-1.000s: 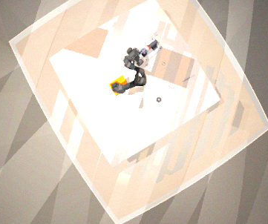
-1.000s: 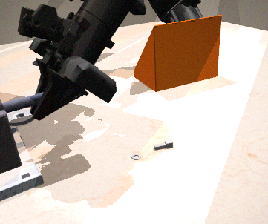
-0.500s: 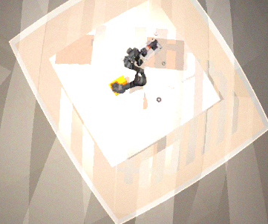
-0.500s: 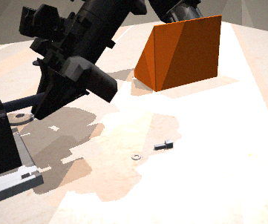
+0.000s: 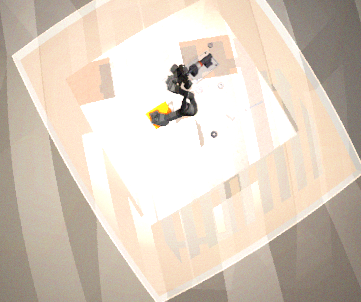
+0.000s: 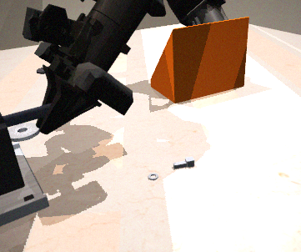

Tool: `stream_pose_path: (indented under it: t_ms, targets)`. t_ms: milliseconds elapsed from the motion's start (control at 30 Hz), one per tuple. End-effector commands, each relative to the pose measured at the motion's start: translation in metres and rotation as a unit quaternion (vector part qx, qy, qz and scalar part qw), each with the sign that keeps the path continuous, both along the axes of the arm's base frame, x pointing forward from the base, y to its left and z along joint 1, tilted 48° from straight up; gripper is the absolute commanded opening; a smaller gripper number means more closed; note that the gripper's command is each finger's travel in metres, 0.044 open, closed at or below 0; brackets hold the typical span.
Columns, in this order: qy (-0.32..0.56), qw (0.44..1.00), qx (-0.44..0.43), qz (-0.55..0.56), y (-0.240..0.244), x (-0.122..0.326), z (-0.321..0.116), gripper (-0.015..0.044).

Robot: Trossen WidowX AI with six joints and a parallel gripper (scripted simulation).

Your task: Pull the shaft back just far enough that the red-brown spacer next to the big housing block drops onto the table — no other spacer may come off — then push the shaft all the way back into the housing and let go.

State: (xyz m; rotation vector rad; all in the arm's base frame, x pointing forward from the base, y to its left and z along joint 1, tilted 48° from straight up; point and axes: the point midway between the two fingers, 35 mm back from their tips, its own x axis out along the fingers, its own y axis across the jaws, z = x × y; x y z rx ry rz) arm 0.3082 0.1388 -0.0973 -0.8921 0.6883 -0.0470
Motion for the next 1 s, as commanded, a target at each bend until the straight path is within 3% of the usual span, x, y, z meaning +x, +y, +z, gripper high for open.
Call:
stream_pose_path:
  t_ms: [0,967]
  targets:
    - [-0.002,1.000,0.001,-0.002,-0.0006,-0.0005,0.0005,0.0000]
    - [-0.002,1.000,0.001,-0.002,-0.0013,-0.0032,0.0007,0.0000]
